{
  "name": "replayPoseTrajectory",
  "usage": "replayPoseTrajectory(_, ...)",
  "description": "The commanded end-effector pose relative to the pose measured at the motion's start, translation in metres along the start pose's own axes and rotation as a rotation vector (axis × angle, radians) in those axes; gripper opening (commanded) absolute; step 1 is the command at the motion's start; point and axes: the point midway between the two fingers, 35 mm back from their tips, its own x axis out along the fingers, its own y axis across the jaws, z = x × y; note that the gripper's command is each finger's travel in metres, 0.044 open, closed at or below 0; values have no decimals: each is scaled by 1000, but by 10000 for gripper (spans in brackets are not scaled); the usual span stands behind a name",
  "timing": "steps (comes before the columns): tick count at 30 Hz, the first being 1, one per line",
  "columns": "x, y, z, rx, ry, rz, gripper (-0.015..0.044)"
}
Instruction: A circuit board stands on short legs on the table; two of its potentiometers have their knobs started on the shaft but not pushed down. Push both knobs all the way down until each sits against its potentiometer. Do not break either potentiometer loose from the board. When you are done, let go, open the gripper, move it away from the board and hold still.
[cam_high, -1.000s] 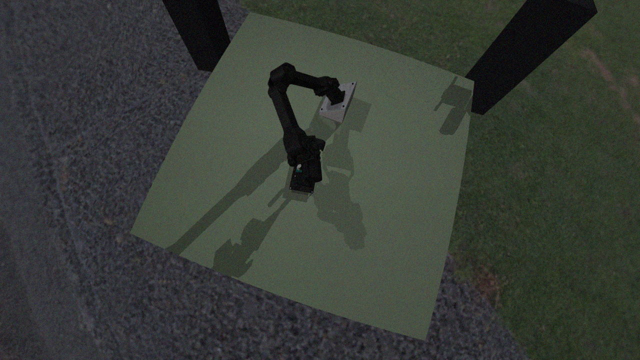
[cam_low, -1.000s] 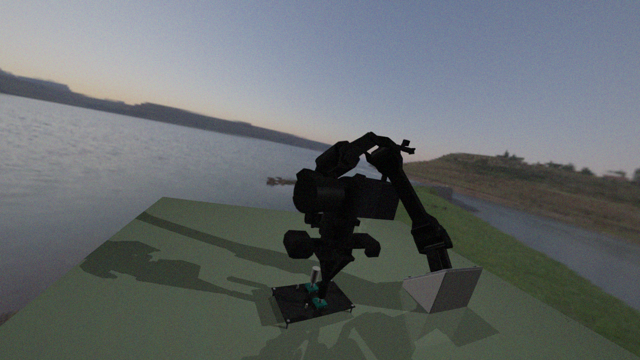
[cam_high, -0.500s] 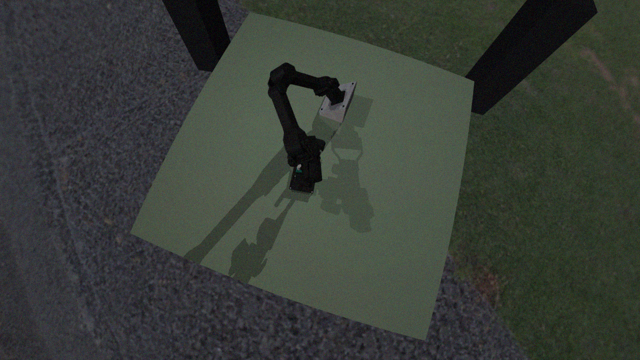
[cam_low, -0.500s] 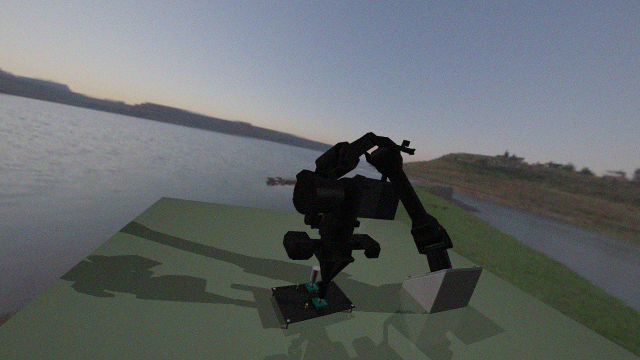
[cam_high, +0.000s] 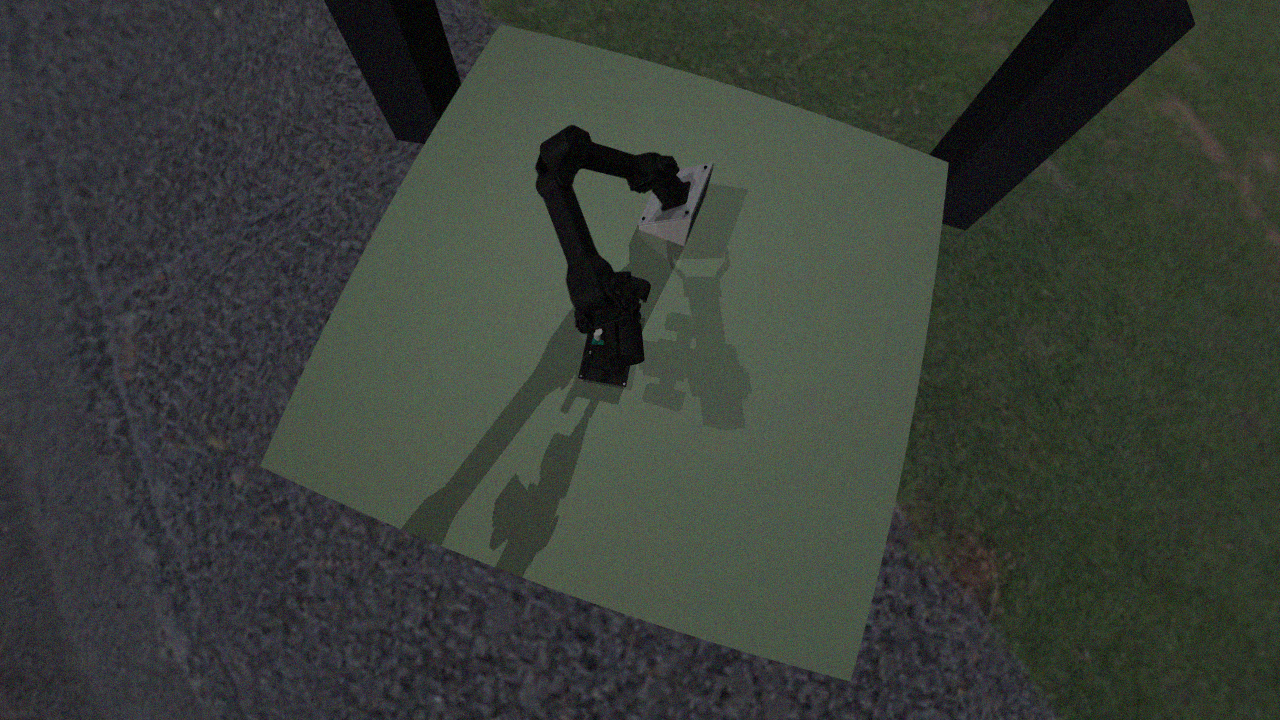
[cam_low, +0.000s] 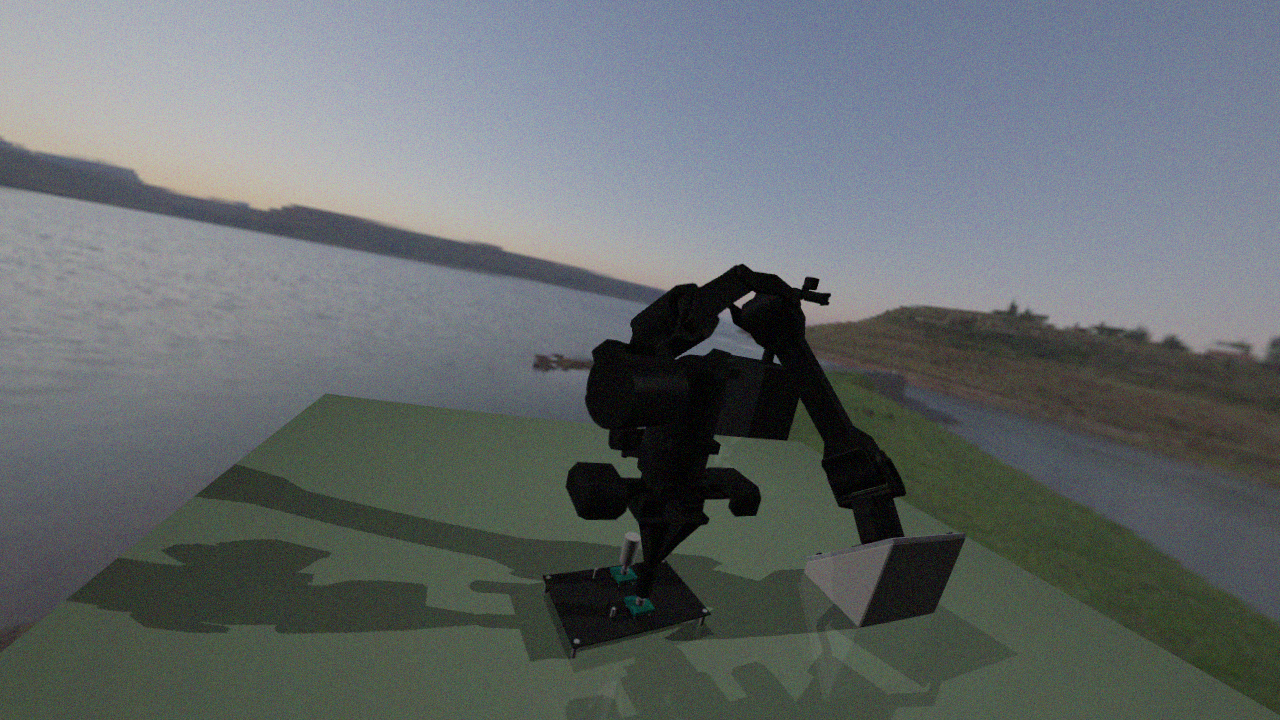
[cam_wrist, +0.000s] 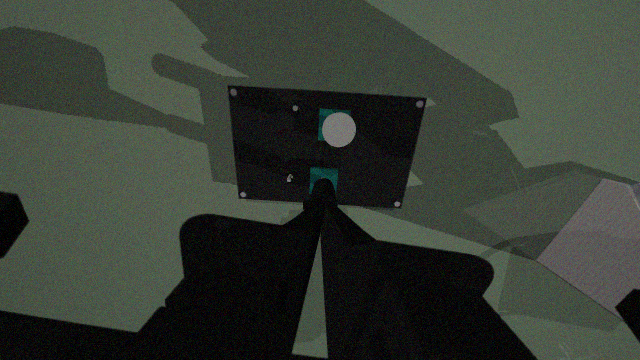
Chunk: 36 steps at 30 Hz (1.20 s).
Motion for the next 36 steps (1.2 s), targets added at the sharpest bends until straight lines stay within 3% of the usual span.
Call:
replayPoseTrajectory(1,2,0,-1,-6,-3,-2,0)
replayPoseTrajectory(36,6,0,0,-6,-4,-2,0)
